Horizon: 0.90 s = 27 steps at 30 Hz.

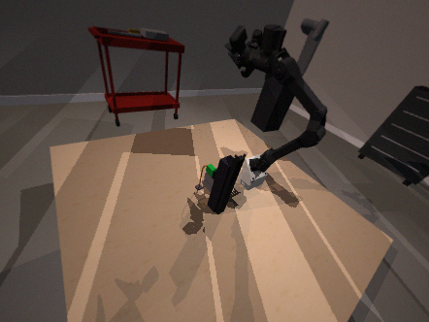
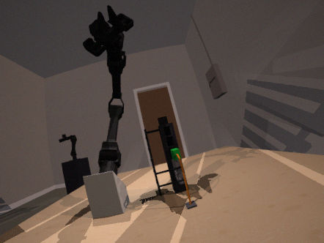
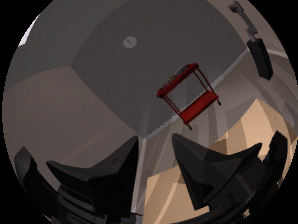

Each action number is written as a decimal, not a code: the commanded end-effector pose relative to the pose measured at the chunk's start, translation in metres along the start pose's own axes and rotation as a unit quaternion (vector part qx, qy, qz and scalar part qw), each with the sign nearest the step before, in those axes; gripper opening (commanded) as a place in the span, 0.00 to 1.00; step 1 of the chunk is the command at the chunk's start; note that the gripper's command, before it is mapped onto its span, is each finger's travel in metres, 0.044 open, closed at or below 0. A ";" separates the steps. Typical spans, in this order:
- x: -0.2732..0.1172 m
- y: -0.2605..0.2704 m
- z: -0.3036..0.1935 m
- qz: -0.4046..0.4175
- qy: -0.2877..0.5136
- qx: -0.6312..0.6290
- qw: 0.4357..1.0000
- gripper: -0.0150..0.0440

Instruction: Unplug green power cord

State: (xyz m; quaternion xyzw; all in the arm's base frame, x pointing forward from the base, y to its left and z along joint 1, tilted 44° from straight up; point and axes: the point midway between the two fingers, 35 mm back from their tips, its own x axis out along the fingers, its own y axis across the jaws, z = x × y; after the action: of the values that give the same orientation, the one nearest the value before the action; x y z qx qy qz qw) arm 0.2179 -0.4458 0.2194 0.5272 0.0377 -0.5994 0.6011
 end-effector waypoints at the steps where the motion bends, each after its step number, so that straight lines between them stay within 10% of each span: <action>1: 0.016 -0.012 -0.054 -0.031 0.080 -0.040 0.996 0.53; 12: 0.010 -0.067 -0.231 -0.128 0.363 -0.162 0.909 0.53; 27: -0.093 -0.158 -0.382 -0.282 0.644 -0.224 0.675 0.53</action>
State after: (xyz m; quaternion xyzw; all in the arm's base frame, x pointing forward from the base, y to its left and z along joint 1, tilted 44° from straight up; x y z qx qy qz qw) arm 0.3038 -0.1054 0.0244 0.5975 0.6636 -0.2510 0.3736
